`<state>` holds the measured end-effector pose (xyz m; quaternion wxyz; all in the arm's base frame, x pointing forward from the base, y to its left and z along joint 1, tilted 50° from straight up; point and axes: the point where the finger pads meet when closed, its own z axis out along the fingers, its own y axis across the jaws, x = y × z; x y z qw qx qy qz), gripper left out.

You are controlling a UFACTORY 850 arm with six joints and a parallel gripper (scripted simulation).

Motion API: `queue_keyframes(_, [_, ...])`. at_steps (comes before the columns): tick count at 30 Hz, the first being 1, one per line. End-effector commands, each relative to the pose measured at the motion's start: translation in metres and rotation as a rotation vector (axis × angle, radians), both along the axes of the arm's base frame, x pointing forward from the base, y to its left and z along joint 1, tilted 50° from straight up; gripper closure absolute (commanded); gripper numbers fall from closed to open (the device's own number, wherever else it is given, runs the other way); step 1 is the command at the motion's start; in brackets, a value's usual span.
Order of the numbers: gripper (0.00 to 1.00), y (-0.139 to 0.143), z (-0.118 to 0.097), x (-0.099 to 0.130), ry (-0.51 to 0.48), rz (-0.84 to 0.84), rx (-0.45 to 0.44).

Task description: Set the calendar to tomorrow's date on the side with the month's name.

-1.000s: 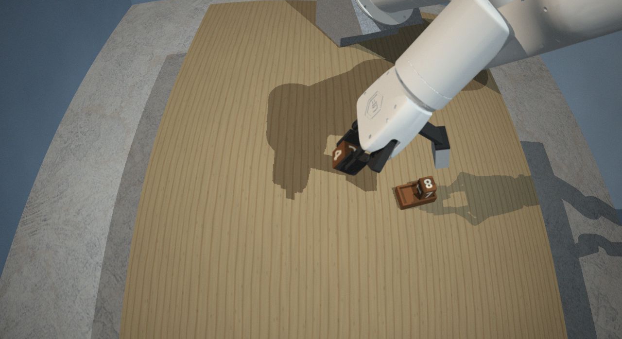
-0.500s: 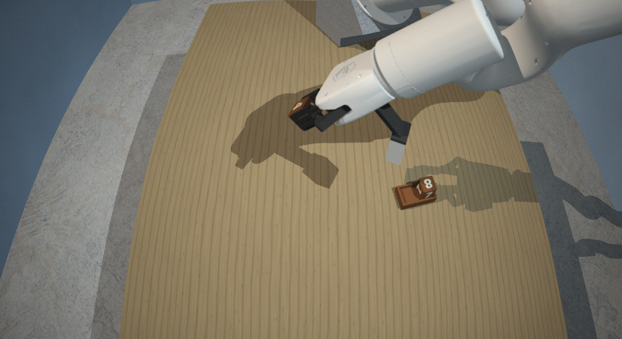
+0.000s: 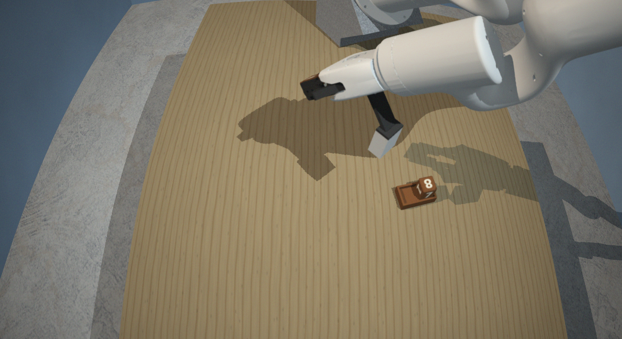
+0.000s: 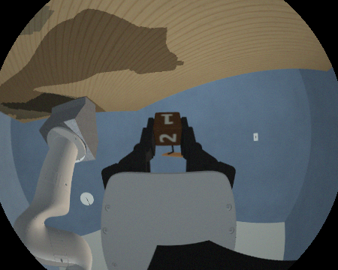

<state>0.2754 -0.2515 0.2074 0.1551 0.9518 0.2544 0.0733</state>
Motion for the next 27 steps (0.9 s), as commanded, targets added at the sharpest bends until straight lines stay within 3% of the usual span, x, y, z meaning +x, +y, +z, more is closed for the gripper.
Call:
queue_keyframes(1, [0.71, 0.011, -0.003, -0.001, -0.019, -0.011, 0.172])
queue_keyframes(14, [0.71, 0.028, -0.005, 0.003, -0.038, -0.056, 0.273])
queue_keyframes(27, [0.71, 0.057, 0.000, 0.023, -0.117, -0.124, 0.452])
